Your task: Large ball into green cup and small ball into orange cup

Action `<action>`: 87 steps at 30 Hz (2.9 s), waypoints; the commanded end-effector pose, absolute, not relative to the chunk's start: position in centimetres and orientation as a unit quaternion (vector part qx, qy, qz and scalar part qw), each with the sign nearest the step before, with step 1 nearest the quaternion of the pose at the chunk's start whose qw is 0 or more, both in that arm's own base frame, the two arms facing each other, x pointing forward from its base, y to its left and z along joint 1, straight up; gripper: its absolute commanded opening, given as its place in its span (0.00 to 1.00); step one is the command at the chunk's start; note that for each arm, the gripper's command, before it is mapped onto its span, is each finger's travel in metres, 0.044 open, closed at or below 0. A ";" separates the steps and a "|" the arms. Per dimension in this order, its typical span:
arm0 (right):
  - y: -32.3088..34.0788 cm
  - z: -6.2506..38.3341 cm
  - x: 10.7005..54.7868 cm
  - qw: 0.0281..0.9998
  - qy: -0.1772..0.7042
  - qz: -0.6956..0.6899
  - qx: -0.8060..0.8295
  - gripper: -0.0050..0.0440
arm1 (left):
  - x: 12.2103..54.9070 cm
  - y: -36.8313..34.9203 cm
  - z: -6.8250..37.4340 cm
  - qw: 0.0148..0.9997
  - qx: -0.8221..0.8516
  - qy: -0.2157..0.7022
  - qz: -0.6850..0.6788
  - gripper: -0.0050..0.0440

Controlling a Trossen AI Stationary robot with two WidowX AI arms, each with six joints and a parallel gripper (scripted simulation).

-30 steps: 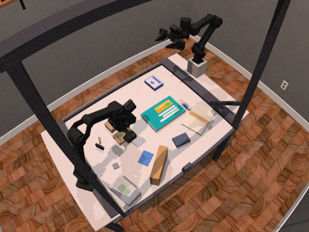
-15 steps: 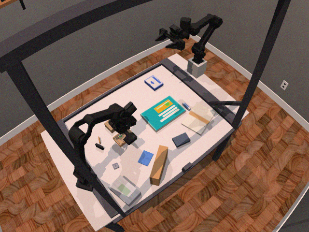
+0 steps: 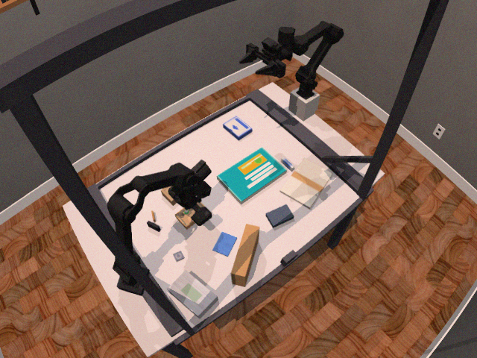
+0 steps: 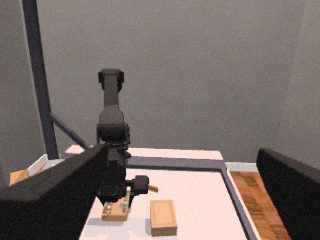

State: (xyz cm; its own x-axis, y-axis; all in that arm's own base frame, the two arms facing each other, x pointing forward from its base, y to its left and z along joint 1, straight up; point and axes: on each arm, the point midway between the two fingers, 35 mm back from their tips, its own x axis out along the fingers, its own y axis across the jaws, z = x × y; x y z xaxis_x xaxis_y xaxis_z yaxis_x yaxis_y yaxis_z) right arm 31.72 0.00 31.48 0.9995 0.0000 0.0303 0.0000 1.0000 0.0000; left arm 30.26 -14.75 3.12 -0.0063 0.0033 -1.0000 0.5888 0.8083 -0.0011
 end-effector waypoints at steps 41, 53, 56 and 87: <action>0.0 32.3 31.6 1.000 -0.025 0.000 0.000 0.92 | 30.5 -15.0 0.5 0.675 0.219 0.670 -0.218 0.91; 0.0 32.3 31.6 1.000 -0.025 0.000 0.000 0.92 | 30.5 -15.0 0.5 0.676 0.219 0.669 -0.218 0.91; 0.0 32.3 31.6 1.000 -0.025 0.000 0.000 0.92 | 30.5 -15.0 0.5 0.676 0.219 0.669 -0.218 0.91; 0.0 32.3 31.6 1.000 -0.025 0.000 0.000 0.92 | 30.9 -15.2 6.6 0.685 0.218 0.660 -0.219 0.91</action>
